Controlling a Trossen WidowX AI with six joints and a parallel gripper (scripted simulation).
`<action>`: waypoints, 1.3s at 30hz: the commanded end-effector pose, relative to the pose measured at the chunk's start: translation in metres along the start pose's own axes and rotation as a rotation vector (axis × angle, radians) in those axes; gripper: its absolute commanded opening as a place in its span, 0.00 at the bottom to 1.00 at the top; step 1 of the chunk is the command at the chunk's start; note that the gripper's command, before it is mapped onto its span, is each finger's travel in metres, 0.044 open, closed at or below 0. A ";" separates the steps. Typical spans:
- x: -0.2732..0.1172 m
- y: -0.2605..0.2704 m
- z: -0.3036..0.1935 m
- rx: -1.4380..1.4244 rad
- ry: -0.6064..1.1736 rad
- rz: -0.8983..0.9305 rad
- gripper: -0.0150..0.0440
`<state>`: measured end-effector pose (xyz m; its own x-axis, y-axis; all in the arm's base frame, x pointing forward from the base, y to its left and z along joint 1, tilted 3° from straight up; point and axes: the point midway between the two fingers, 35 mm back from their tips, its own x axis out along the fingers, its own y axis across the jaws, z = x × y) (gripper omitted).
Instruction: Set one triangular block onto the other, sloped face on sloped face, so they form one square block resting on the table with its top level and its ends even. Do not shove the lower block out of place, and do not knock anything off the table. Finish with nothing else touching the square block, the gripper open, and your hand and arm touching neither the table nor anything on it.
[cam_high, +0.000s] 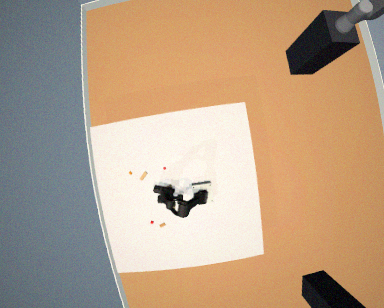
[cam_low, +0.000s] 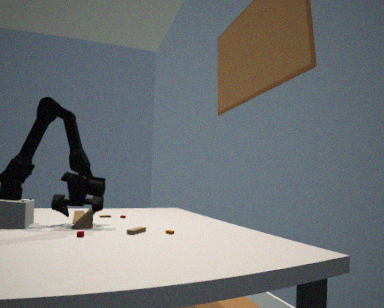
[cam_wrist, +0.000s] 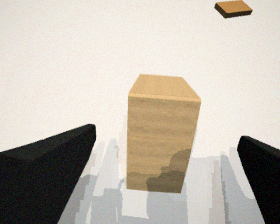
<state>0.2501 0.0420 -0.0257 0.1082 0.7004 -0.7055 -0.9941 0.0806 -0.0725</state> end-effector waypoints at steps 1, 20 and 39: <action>0.023 0.003 0.003 0.003 -0.013 0.001 1.00; 0.023 0.005 0.003 0.000 -0.010 0.002 0.69; 0.010 0.001 0.015 0.000 -0.010 0.002 0.25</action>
<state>0.2459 0.0610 -0.0333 0.0971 0.7091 -0.6984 -0.9951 0.0807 -0.0564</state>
